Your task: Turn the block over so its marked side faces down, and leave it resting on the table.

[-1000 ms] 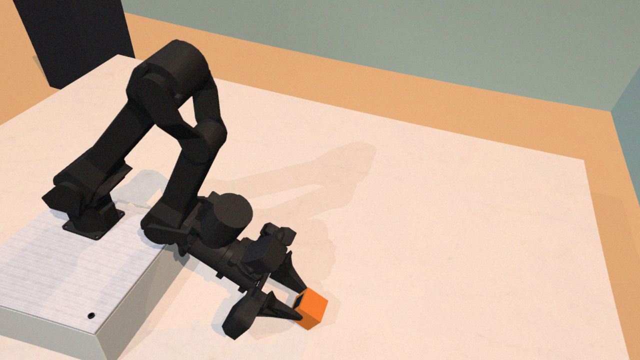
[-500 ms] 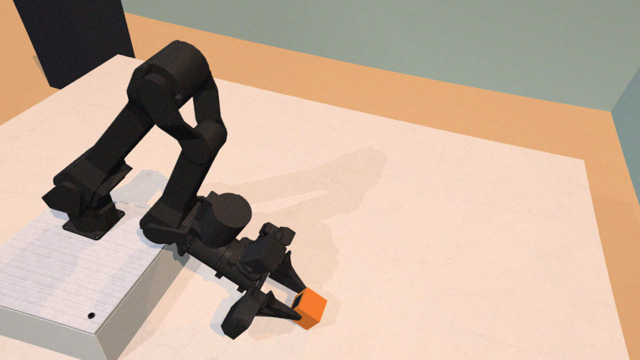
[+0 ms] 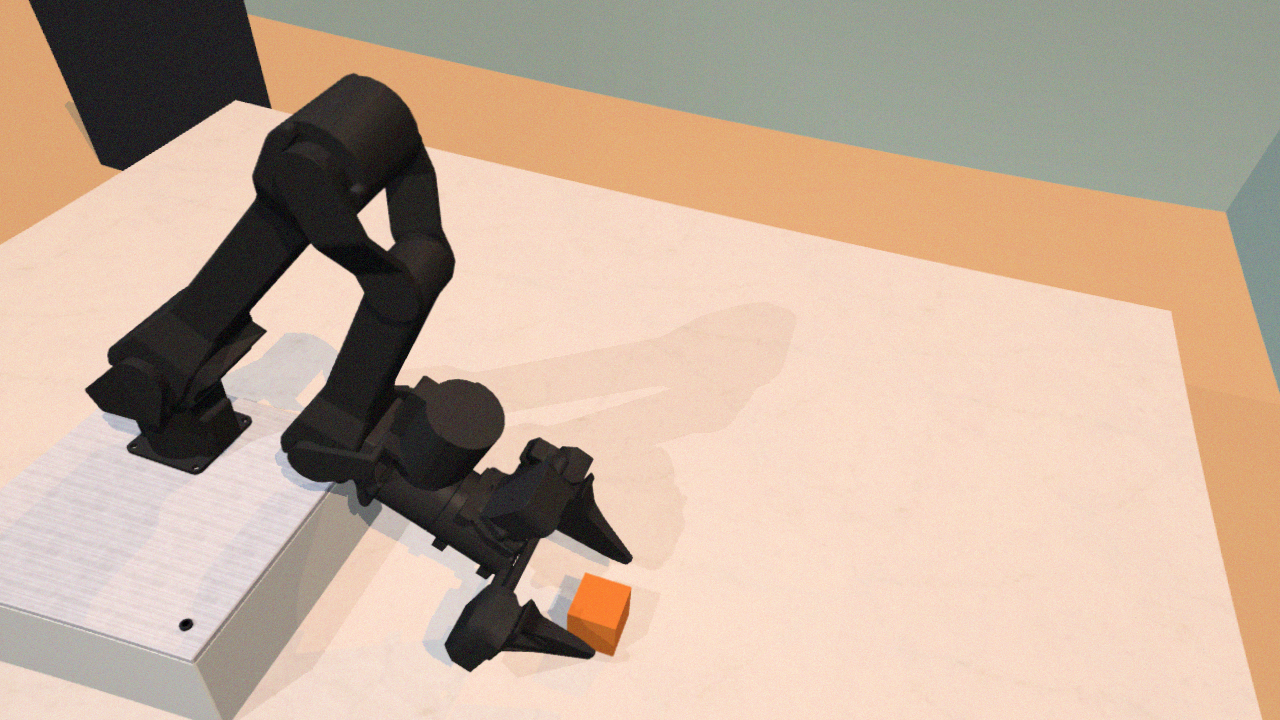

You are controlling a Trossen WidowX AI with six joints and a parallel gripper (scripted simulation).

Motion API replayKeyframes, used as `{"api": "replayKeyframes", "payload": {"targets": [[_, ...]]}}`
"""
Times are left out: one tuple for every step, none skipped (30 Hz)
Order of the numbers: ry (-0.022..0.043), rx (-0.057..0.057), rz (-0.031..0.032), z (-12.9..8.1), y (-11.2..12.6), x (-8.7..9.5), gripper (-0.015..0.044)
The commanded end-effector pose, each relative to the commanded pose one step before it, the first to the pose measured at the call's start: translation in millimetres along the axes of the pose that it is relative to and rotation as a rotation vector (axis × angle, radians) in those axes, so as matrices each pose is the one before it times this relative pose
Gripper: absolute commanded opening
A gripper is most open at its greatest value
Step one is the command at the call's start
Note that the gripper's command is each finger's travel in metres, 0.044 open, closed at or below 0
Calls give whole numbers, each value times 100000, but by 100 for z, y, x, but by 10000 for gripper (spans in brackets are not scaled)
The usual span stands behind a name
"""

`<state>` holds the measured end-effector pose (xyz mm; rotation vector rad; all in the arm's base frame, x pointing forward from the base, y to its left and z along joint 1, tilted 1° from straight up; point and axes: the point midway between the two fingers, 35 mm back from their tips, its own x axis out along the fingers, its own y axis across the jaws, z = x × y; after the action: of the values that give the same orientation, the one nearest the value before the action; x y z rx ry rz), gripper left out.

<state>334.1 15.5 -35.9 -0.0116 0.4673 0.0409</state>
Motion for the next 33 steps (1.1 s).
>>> {"api": "replayKeyframes", "payload": {"targets": [[174, -208, -52, -64, 2, -70, 440], [0, 0, 0, 0, 0, 0, 440], [0, 0, 0, 0, 0, 0, 440], [0, 0, 0, 0, 0, 0, 440], [0, 0, 0, 0, 0, 0, 440], [0, 0, 0, 0, 0, 0, 440], [0, 0, 0, 0, 0, 0, 440], [0, 0, 0, 0, 0, 0, 440], [0, 0, 0, 0, 0, 0, 440], [0, 0, 0, 0, 0, 0, 440], [0, 0, 0, 0, 0, 0, 440], [0, 0, 0, 0, 0, 0, 440], [0, 0, 0, 0, 0, 0, 440], [0, 0, 0, 0, 0, 0, 440], [0, 0, 0, 0, 0, 0, 440], [0, 0, 0, 0, 0, 0, 440], [0, 0, 0, 0, 0, 0, 440], [0, 0, 0, 0, 0, 0, 440], [0, 0, 0, 0, 0, 0, 440], [0, 0, 0, 0, 0, 0, 440], [0, 0, 0, 0, 0, 0, 440], [0, 0, 0, 0, 0, 0, 440], [0, 0, 0, 0, 0, 0, 440], [0, 0, 0, 0, 0, 0, 440], [0, 0, 0, 0, 0, 0, 440], [0, 0, 0, 0, 0, 0, 440], [524, 0, 1, 12, 1, 64, 440], [1571, 1, 4, 45, 3, 181, 440], [2620, 2, 6, 106, 4, 260, 440], [3146, 2, 7, 174, 5, 238, 440], [3149, 2, 5, 219, 4, 150, 440], [3152, 2, 4, 255, 3, 56, 440], [3156, 1, 3, 280, 3, -44, 440]]}}
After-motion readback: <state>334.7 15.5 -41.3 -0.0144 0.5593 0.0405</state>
